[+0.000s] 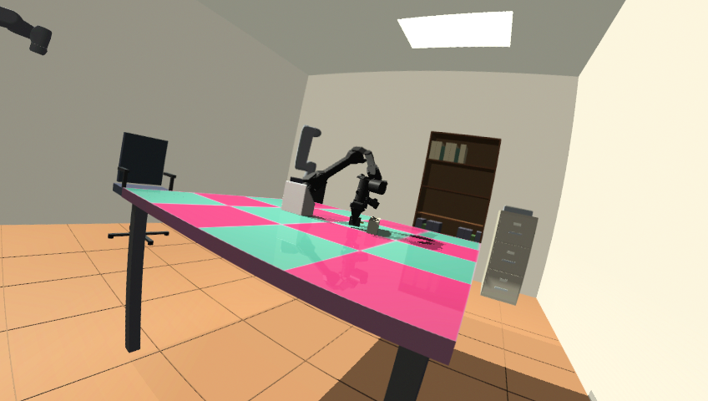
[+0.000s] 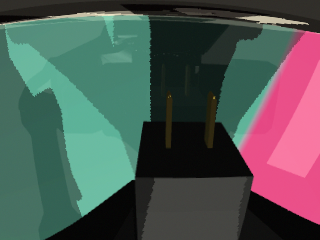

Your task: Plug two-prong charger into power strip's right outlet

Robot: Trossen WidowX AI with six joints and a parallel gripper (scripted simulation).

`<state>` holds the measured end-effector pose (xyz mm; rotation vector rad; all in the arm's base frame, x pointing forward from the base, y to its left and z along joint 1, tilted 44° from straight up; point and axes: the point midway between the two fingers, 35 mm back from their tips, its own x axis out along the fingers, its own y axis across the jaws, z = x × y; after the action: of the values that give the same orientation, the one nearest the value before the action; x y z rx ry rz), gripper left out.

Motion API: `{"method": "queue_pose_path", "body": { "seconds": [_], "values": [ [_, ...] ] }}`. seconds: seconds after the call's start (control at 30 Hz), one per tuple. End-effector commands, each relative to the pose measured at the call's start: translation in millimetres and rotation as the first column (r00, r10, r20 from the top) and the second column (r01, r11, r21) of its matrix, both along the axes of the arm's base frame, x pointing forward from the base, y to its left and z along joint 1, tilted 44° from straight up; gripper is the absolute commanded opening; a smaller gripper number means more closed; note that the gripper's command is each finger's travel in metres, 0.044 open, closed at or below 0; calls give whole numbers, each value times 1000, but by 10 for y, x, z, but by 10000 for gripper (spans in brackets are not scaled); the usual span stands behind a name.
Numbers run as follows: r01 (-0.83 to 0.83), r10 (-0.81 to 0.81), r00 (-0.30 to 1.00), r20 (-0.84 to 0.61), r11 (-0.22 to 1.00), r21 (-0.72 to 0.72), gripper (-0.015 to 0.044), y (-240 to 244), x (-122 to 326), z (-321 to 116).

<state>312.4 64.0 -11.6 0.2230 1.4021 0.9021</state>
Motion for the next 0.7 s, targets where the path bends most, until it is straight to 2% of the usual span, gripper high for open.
{"method": "queue_pose_path", "body": {
  "seconds": [0.0,0.67],
  "values": [
    [5,-5,1000,-7,1000,6,0,36,61,10],
    [7,-7,1000,-8,1000,7,0,74,124,32]
  ]
}}
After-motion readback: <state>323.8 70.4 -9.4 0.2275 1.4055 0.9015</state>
